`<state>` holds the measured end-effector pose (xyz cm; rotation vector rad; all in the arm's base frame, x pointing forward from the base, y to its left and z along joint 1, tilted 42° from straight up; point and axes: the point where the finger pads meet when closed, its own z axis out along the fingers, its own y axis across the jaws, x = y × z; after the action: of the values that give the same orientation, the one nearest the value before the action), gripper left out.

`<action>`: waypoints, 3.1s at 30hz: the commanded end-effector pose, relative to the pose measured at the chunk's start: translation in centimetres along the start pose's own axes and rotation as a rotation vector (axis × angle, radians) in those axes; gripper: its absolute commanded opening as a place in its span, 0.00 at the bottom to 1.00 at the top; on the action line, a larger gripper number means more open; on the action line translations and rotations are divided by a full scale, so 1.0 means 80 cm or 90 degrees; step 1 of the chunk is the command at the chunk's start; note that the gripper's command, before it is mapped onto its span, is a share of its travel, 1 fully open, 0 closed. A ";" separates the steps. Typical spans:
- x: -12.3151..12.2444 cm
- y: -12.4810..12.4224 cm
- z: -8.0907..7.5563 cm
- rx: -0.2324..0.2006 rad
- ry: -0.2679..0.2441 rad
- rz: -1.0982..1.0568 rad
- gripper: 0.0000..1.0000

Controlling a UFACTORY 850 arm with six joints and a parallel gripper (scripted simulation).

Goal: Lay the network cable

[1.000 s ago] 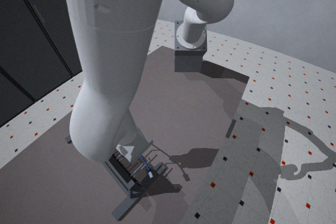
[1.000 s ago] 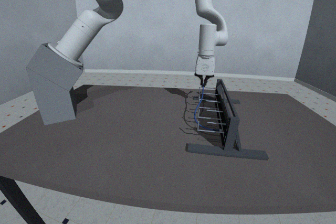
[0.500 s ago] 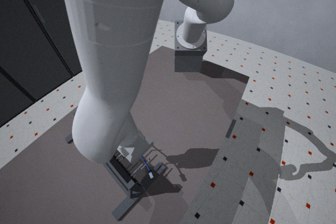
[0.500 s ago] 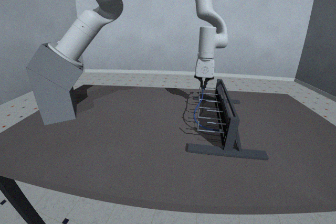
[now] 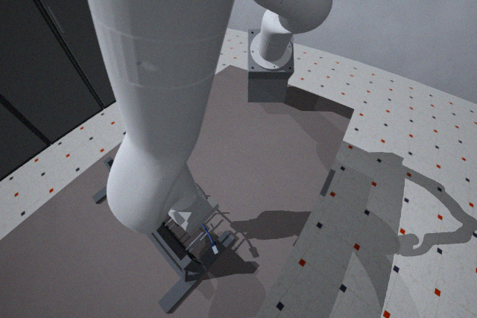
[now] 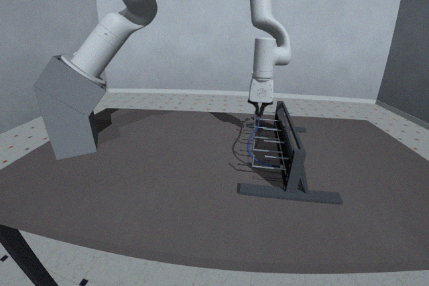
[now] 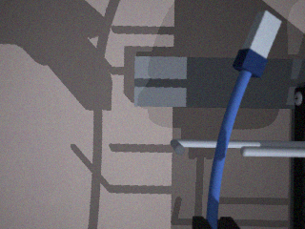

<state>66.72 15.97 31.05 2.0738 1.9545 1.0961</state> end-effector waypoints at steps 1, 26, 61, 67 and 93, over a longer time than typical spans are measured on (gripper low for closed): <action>0.000 0.001 0.006 -0.001 0.000 0.000 0.00; 0.000 0.001 0.026 -0.001 0.000 0.000 0.00; 0.000 0.017 0.027 -0.002 0.000 0.000 0.00; 0.000 0.029 0.027 -0.002 0.000 0.000 0.00; 0.000 0.051 0.027 -0.002 0.000 0.000 0.00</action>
<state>71.27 16.16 31.45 2.0732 1.9539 1.0972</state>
